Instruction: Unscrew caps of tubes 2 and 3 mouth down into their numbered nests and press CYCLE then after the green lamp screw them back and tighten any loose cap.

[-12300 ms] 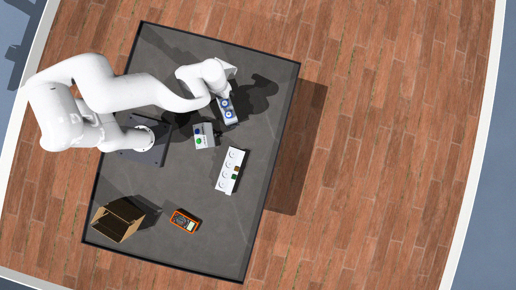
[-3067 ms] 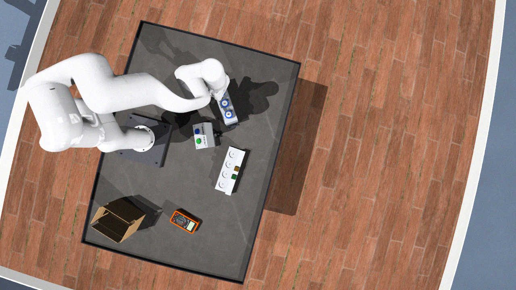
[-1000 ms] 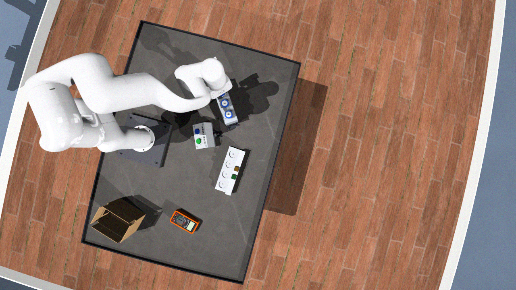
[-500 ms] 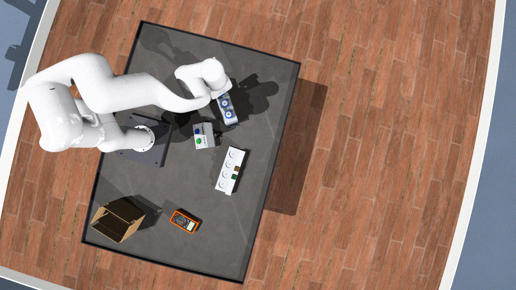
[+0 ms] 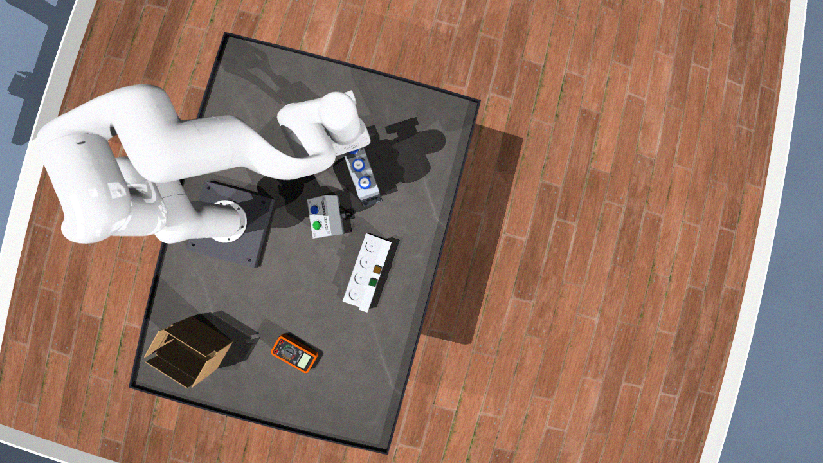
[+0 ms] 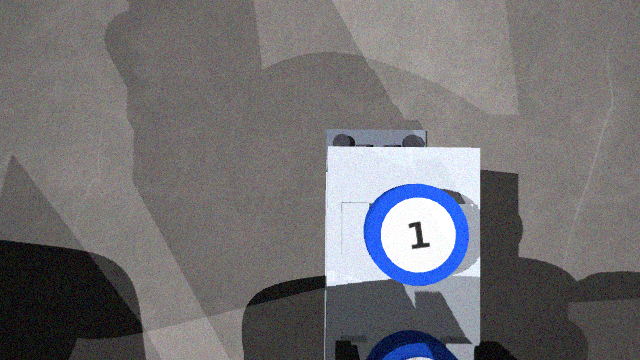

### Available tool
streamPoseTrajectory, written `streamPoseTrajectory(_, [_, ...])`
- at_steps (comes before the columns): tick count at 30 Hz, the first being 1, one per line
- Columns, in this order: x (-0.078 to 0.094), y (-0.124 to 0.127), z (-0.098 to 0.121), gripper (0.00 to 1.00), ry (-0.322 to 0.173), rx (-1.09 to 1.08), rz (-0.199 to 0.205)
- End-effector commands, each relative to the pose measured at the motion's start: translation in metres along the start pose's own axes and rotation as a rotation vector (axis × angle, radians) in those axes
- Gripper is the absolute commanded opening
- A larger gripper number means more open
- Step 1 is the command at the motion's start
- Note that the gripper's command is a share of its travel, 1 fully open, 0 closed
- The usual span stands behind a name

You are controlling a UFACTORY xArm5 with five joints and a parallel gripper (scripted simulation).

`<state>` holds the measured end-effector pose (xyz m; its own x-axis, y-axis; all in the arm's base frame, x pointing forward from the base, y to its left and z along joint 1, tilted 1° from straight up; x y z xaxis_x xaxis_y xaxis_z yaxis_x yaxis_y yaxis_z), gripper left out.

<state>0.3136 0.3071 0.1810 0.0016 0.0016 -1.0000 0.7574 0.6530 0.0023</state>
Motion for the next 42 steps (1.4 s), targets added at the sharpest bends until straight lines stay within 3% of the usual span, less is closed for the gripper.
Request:
streamPoseTrajectory(1, [-0.003,0.001,-0.001,0.46,-0.013,0.006,0.004])
streamPoseTrajectory(8, [-0.004,0.001,-0.001,0.46,-0.013,0.006,0.004])
streamPoseTrajectory(9, [-0.004,0.001,-0.001,0.0,-0.013,0.006,0.004])
streamPoseTrajectory(23, [-0.004,0.001,-0.001,0.0,-0.013,0.006,0.004])
streamPoseTrajectory(35, [-0.039,0.001,-0.002,0.0,-0.013,0.006,0.004])
streamPoseTrajectory(39, [-0.039,0.001,-0.002,0.0,-0.013,0.006,0.004])
streamPoseTrajectory(42, [-0.039,-0.007,0.022,0.0,-0.013,-0.244,0.002])
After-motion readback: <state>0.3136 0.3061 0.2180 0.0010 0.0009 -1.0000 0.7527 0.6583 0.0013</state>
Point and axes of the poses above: the point where the finger pads meet when closed, its own x axis out along the fingers, its own y axis across the jaws, z = x × y, the point moved 7 cm from there along -x, back along the fingers, and after that the axes turned 4 degrees about -x, right-handed, at the moved point
